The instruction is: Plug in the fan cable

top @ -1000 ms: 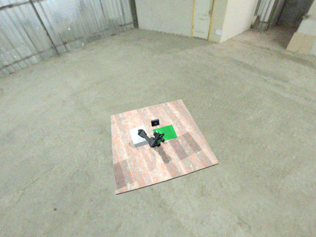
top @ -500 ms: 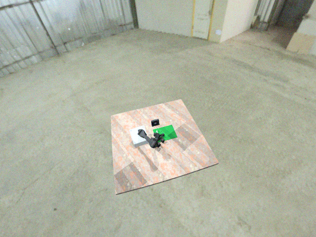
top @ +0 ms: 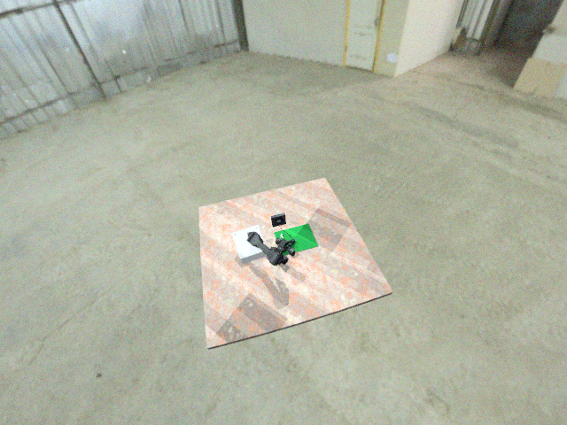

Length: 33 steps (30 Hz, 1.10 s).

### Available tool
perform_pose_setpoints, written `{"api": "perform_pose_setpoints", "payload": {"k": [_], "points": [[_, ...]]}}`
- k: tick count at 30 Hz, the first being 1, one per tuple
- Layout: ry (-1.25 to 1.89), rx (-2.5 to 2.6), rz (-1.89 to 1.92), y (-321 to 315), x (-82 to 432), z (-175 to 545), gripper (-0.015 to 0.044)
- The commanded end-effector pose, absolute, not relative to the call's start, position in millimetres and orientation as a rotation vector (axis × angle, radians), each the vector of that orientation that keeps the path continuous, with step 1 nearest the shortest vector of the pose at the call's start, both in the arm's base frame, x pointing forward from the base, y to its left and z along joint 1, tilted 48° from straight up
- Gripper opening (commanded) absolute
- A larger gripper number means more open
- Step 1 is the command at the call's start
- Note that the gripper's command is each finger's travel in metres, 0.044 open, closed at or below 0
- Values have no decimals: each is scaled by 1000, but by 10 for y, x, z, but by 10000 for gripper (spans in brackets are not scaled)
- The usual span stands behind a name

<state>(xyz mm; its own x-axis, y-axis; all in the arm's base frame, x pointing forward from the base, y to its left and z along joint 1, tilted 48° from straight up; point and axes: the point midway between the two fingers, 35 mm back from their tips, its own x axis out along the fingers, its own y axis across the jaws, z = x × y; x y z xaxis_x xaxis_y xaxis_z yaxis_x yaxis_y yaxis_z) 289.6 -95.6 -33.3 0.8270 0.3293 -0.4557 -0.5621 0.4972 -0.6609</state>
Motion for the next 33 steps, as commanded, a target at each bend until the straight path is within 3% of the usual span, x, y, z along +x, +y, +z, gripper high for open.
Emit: {"api": "perform_pose_setpoints", "payload": {"k": [1,28,33], "points": [[286,-900,548,-956,2895,-331,0],[286,-900,548,-956,2895,-331,0],[286,-901,548,-956,2896,-333,131]]}}
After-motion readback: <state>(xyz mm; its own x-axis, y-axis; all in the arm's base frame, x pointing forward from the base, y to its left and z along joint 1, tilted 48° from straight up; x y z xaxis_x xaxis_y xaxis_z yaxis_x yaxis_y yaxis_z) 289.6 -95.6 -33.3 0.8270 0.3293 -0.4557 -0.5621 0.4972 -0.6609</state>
